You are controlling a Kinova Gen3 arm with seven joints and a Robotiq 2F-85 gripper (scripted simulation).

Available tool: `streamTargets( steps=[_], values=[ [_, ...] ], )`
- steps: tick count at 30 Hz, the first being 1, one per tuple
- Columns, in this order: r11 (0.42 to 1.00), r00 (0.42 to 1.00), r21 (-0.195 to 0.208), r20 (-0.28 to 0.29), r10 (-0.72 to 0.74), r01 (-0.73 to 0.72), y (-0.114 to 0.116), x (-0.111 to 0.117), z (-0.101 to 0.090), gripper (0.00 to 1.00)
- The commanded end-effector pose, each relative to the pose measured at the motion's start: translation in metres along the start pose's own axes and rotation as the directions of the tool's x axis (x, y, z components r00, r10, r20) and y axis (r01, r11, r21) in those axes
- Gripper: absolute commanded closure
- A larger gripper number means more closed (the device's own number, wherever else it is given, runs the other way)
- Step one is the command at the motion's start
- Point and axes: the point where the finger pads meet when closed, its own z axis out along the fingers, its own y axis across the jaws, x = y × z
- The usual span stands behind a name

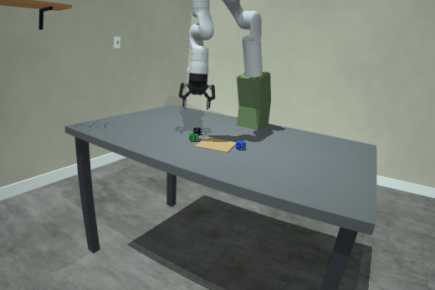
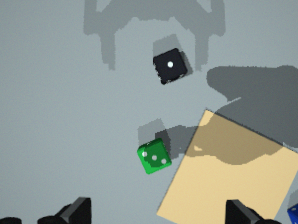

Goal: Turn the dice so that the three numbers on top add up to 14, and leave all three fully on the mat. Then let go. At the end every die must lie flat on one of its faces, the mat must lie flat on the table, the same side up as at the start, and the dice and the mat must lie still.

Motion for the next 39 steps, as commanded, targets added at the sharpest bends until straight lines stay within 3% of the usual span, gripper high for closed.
streamTargets(
  steps=[1, 7, 9, 14, 19, 24, 26, 34, 39],
  values=[
    [0.996, 0.996, -0.001, 0.006, 0.092, -0.092, -0.002, 0.001, 0.003, 0.0],
    [0.922, 0.922, -0.006, 0.025, 0.386, -0.386, -0.003, -0.005, 0.009, 0.0],
    [0.922, 0.922, -0.006, 0.025, 0.386, -0.386, -0.003, -0.005, 0.009, 0.0],
    [0.772, 0.771, -0.015, 0.036, 0.636, -0.636, -0.005, -0.009, 0.014, 0.0],
    [0.537, 0.536, -0.026, 0.04, 0.843, -0.843, -0.007, -0.01, 0.019, 0.0],
    [0.244, 0.242, -0.034, 0.035, 0.97, -0.969, -0.01, -0.01, 0.024, 0.0],
    [0.244, 0.242, -0.034, 0.035, 0.97, -0.969, -0.01, -0.01, 0.024, 0.0],
    [-0.241, -0.242, -0.031, 0.023, 0.97, -0.97, -0.012, -0.004, 0.03, 0.0],
    [-0.49, -0.49, -0.021, 0.019, 0.871, -0.872, -0.011, 0.0, 0.033, 0.0]
  ],
)
